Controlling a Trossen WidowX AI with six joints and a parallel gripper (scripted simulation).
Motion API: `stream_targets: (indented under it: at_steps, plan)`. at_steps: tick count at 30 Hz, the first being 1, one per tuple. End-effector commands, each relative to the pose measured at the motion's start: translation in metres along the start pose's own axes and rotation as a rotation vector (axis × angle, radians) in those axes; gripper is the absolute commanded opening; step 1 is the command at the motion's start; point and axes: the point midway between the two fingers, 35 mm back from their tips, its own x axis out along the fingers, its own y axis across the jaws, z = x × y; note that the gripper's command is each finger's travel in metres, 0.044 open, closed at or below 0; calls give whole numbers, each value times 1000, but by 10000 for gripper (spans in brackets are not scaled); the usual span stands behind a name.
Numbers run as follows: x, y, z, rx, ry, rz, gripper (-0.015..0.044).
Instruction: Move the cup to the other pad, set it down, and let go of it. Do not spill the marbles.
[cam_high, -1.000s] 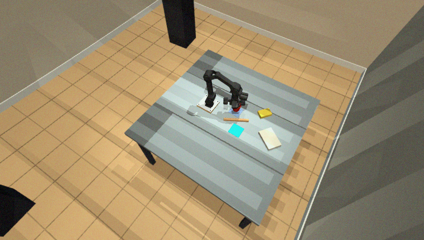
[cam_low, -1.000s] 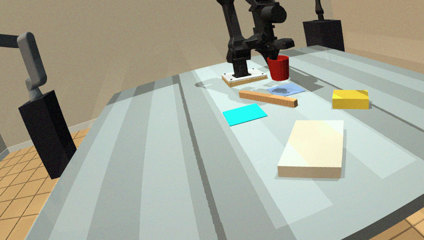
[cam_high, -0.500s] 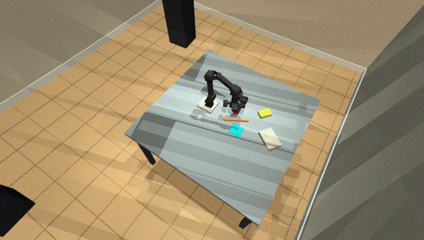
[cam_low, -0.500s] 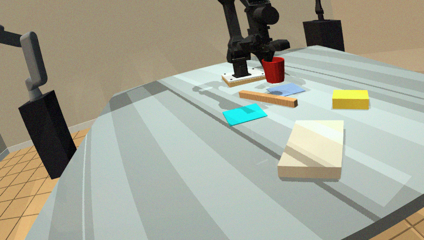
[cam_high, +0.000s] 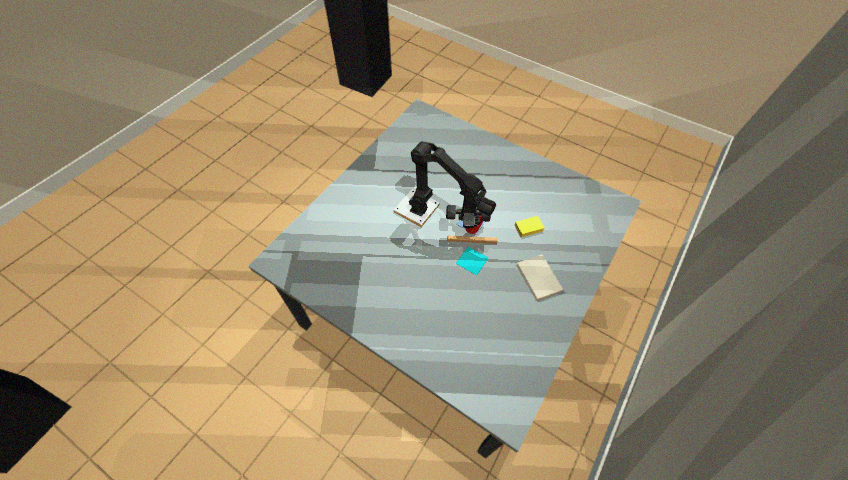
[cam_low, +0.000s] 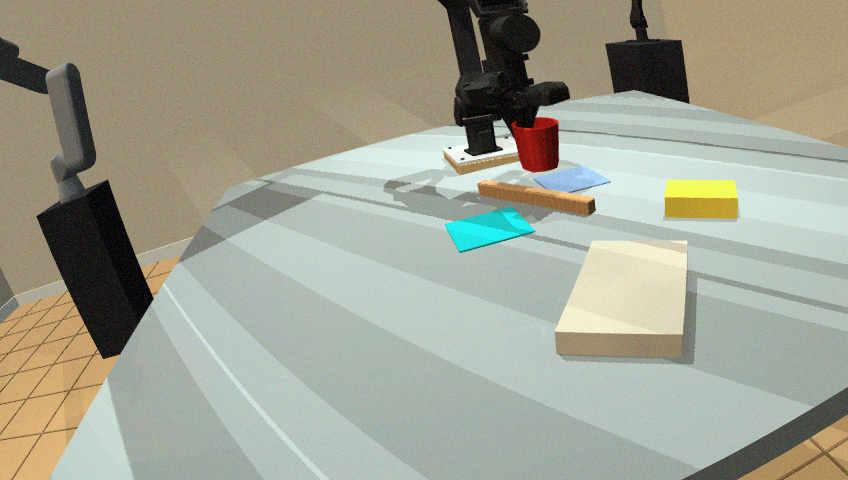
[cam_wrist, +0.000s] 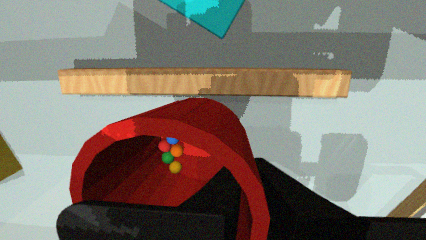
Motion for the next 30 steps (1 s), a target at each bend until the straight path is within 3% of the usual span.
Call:
stream_targets:
  at_steps: [1,30]
  plan:
    - [-1,1,10,-3,-4,3,0]
    - [-4,3,80,-3,-10,3,0]
